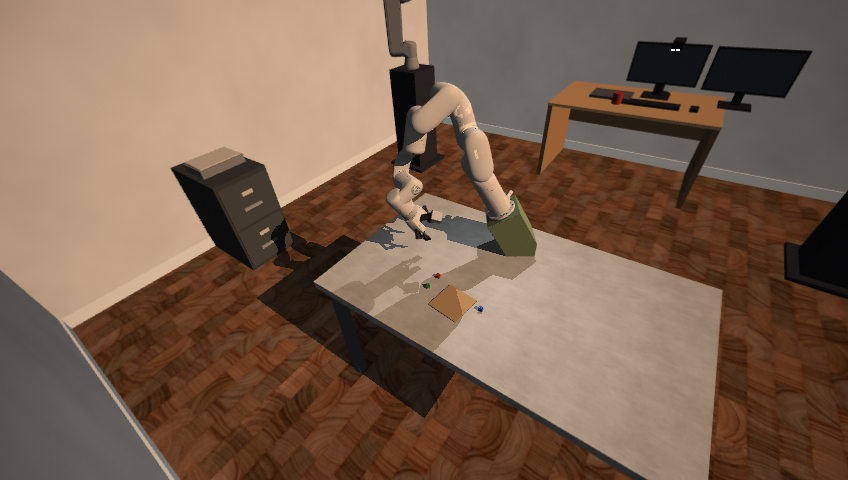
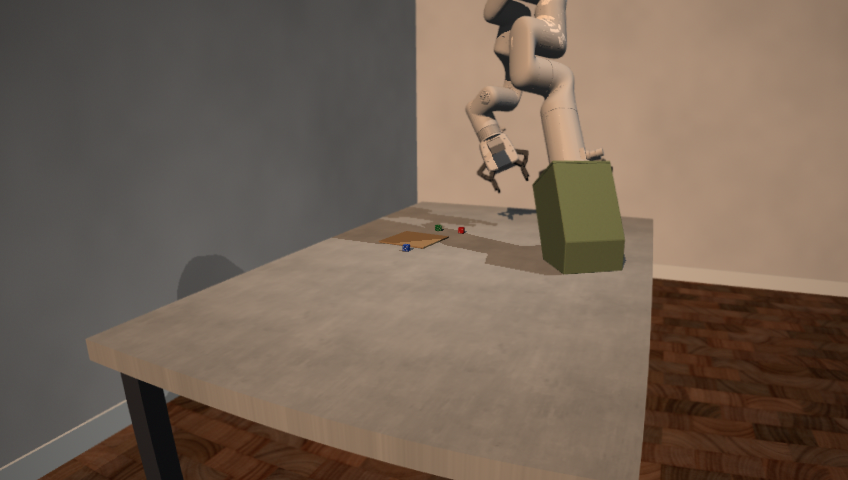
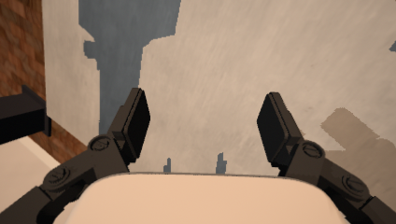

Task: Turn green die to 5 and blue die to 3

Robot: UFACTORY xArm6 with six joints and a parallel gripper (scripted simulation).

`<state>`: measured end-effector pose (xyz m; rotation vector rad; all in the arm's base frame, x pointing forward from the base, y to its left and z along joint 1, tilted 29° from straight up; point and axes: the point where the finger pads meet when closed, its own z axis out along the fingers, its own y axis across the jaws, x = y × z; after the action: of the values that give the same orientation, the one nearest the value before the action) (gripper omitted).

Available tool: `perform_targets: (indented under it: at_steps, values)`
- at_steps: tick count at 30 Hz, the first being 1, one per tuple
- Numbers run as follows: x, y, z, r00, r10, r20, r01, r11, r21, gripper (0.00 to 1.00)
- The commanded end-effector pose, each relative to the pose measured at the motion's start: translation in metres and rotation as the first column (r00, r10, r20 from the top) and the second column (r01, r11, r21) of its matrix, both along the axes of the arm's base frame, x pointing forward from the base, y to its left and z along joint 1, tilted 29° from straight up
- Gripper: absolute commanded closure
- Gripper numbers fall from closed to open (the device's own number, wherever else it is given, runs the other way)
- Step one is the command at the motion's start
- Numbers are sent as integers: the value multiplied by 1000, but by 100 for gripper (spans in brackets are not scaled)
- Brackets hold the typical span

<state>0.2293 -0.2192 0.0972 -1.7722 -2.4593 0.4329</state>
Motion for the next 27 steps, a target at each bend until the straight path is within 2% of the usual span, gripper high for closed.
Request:
perform_targets:
  at_steps: [1,6,8,9,11,15,20,23,26,27]
  values:
    - [21,5,1,986,168,6,-168,985,-43,0]
    - [43,16,3,938,346,2,-345,935,-81,0]
    - [43,16,3,938,346,2,-345,935,-81,0]
    - [57,25,4,896,445,-3,-443,891,-101,0]
    - [62,29,5,875,483,-5,-481,870,-109,0]
    - [80,44,6,794,608,-15,-605,785,-133,0]
    - [98,64,8,680,732,-31,-727,669,-158,0]
    - [111,81,10,581,813,-44,-806,567,-173,0]
    - [113,84,10,565,824,-46,-817,550,-175,0]
    - [124,100,11,470,881,-59,-872,452,-187,0]
